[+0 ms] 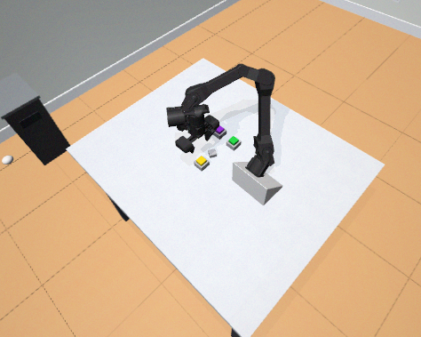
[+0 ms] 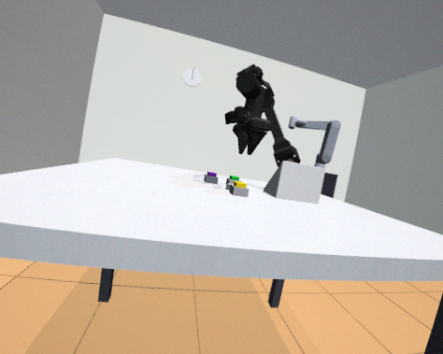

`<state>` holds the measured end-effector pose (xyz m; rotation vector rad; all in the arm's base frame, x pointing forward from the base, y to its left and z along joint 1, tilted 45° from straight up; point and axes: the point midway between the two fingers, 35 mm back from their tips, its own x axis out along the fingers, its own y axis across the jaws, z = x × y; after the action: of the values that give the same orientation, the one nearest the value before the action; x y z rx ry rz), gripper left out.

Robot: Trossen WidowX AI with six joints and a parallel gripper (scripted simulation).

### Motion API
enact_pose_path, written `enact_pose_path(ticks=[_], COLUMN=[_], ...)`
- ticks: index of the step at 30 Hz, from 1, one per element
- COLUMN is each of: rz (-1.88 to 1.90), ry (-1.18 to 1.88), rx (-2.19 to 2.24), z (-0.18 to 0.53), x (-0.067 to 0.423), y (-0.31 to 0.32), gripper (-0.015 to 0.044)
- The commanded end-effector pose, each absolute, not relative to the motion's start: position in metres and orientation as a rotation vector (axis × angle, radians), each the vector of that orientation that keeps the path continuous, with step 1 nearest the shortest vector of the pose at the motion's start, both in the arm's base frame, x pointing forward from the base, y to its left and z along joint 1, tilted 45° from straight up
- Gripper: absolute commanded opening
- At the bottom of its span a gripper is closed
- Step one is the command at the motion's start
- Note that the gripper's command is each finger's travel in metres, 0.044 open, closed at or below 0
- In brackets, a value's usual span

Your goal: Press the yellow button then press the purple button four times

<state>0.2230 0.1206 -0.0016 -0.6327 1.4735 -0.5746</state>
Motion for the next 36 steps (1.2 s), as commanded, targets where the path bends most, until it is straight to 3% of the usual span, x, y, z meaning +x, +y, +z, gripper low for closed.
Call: enact_pose_path(ticks=[1,5,14,36], rz=[-0.593,-0.595,-0.595,-0.595], ry=[1.480,1.479,1.479,1.479], rx=[-0.620,-0.621,-0.621,-0.622], z=[-0.012,-0.046,-0.048,-0.060], x=[0.221,0.221,0.221,0.222], y=[0.113,0.078,0.076,0.064], gripper=[0.0347,0.0242,0.0020,0.0020])
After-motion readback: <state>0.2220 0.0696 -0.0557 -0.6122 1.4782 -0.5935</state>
